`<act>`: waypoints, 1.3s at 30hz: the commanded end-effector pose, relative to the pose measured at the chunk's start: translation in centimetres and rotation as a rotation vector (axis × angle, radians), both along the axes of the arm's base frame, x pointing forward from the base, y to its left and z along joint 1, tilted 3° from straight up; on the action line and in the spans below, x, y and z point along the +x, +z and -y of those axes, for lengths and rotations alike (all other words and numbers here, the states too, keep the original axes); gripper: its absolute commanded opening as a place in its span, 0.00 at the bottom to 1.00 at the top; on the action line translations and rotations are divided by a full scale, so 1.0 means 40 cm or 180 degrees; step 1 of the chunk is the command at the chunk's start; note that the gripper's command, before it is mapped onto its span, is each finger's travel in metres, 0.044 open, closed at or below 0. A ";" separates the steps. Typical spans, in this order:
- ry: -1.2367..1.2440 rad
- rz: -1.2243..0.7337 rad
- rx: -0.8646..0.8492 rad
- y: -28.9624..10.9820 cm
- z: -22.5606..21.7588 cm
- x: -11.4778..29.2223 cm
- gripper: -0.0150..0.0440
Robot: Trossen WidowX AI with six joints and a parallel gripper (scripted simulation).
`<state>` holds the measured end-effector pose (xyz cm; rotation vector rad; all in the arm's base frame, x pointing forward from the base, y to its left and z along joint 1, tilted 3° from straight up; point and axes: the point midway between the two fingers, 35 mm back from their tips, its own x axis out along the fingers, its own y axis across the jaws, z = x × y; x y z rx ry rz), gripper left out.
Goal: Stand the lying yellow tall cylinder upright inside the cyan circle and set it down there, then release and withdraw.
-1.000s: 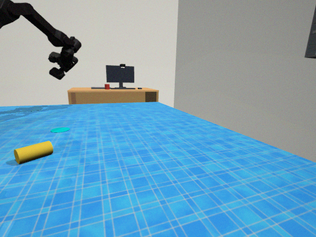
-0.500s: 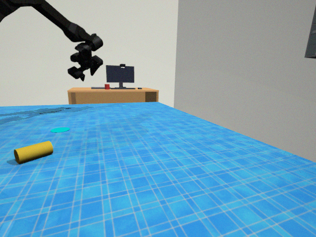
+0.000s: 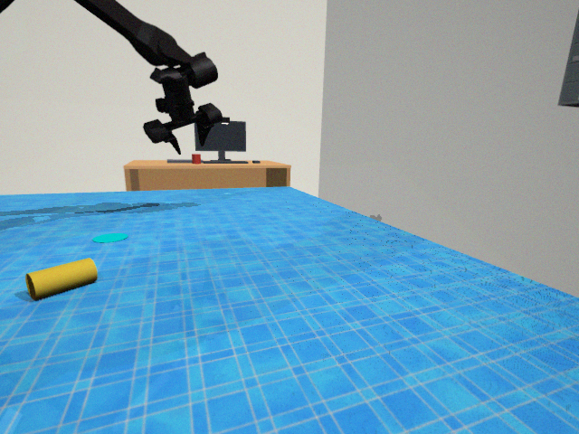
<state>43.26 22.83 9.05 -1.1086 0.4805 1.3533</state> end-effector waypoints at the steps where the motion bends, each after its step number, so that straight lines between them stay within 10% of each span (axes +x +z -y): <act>1: -0.0358 -0.0118 -0.0140 -0.012 0.112 0.010 0.78; 39: -0.3414 -0.1318 -0.1017 -0.053 0.943 -0.317 0.78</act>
